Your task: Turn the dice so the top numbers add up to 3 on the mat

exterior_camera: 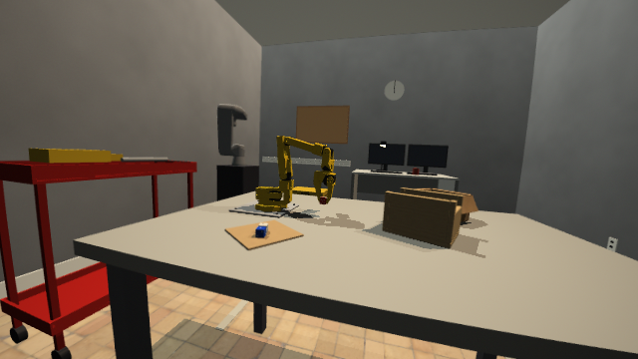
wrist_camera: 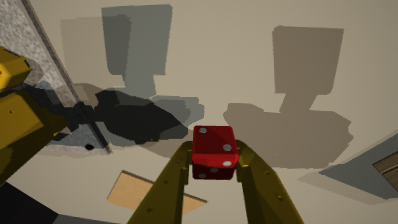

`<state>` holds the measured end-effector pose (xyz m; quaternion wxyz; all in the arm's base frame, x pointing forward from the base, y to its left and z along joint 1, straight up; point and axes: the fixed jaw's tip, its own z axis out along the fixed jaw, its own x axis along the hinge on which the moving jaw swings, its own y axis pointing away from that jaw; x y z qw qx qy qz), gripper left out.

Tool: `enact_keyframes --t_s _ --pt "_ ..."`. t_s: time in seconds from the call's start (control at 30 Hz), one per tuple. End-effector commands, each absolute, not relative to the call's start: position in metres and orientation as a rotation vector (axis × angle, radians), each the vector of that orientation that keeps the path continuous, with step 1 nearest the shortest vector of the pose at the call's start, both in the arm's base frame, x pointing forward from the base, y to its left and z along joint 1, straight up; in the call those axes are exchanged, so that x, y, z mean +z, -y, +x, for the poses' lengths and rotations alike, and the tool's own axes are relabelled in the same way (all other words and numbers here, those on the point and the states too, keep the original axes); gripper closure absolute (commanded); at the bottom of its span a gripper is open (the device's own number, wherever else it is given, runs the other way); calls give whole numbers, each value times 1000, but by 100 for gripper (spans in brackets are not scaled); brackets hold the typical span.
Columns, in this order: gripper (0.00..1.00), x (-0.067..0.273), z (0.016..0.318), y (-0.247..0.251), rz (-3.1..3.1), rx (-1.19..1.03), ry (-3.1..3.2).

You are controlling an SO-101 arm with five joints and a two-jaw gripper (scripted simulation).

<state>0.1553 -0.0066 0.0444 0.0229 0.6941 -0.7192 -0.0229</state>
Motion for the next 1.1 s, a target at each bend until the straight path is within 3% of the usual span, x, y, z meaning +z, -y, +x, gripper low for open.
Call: enact_keyframes --t_s 0.0,1.07 --pt "100 44 149 3 2206 -17 2222" --pt "100 44 149 -1 2237 8 2214"
